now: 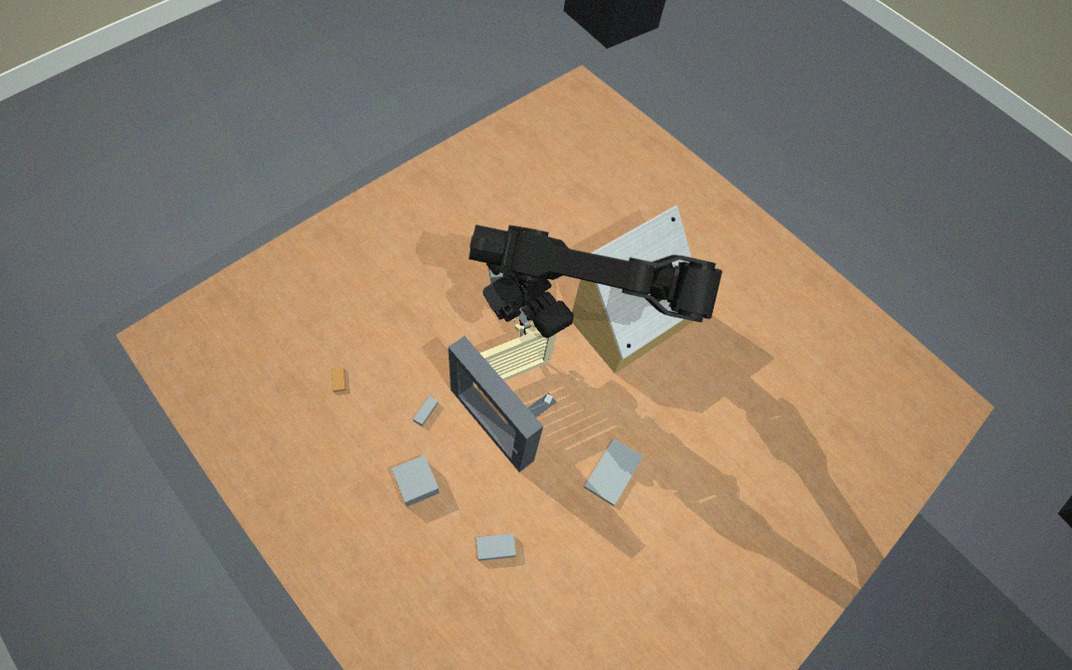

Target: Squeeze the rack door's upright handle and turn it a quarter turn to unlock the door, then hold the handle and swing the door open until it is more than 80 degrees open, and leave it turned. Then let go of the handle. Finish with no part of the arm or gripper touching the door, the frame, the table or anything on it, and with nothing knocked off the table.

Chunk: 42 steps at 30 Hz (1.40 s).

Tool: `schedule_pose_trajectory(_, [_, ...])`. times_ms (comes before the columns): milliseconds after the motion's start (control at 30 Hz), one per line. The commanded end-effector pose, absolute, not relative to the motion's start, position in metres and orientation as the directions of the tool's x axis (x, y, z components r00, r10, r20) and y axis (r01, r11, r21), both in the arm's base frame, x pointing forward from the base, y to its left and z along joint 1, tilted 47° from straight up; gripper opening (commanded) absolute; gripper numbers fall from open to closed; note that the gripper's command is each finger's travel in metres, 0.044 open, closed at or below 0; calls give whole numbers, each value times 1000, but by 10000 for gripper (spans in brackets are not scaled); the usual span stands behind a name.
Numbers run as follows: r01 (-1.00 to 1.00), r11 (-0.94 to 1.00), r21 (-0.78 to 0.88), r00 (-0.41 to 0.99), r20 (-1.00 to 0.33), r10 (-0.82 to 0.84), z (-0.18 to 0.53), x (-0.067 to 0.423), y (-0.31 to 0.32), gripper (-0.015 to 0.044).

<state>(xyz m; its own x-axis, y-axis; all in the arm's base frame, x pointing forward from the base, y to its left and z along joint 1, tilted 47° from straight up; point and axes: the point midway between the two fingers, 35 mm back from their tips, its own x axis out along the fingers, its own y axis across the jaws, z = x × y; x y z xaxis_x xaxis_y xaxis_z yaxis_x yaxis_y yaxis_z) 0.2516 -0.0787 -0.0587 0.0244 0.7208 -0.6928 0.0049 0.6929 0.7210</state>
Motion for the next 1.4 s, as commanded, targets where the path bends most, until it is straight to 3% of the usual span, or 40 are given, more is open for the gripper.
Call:
schedule_pose_trajectory(0, [-80,692,718,22,-692,721,-65,255,-84,16])
schedule_pose_trajectory(333, [-243,677,695,22,-693,720,-79,263,-98,16])
schedule_pose_trajectory(833, [-245,676,695,22,-693,720,-80,263,-99,16])
schedule_pose_trajectory(1167, [-245,676,695,22,-693,720,-80,263,-99,278])
schedule_pose_trajectory(1367, [-245,677,694,23,-694,720,-76,263,-103,288])
